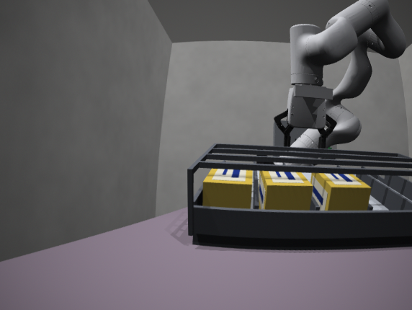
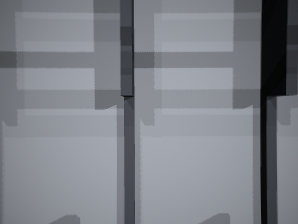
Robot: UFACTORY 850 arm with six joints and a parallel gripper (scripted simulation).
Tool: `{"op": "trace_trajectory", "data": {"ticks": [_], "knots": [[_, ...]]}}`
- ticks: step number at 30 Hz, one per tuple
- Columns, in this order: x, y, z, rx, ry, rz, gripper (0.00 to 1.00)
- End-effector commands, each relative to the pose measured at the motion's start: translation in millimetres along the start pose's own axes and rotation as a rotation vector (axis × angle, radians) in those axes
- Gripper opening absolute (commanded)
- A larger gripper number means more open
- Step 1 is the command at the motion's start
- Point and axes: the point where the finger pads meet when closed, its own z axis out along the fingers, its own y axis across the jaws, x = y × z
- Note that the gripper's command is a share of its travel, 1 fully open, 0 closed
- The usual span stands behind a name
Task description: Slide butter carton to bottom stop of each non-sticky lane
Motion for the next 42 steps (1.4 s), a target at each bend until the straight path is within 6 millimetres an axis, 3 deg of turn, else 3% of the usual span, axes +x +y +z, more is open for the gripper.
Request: {"op": "trace_trajectory", "data": {"ticks": [1,18,19,35,36,42], "knots": [[0,0,-1,-0.001,0.001,0.0,1.0],[0,0,-1,-0.001,0.001,0.0,1.0],[1,1,27,-0.001,0.001,0.0,1.0],[1,1,27,-0.001,0.001,0.0,1.0],[1,1,27,-0.001,0.002,0.0,0.0],[1,1,27,-0.001,0.002,0.0,0.0]]}}
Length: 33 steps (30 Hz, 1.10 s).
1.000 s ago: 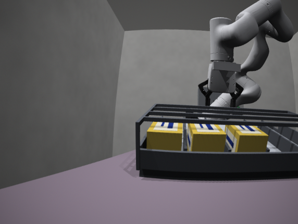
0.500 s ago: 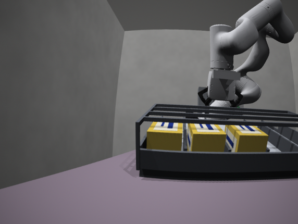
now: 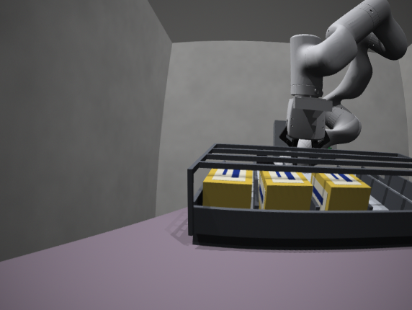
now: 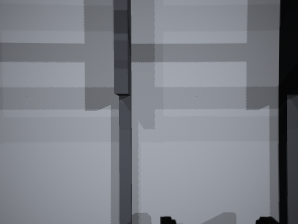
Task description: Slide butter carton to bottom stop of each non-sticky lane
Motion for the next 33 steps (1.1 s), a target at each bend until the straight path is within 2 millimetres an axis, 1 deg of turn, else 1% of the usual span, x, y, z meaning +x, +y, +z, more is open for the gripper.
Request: {"op": "trace_trajectory", "data": {"ticks": [1,27,28,33], "knots": [[0.5,0.2,-0.8,-0.001,0.001,0.0,0.0],[0.5,0.2,-0.8,-0.001,0.001,0.0,0.0],[0.5,0.2,-0.8,-0.001,0.001,0.0,1.0],[0.5,0.2,-0.8,-0.001,0.001,0.0,1.0]]}}
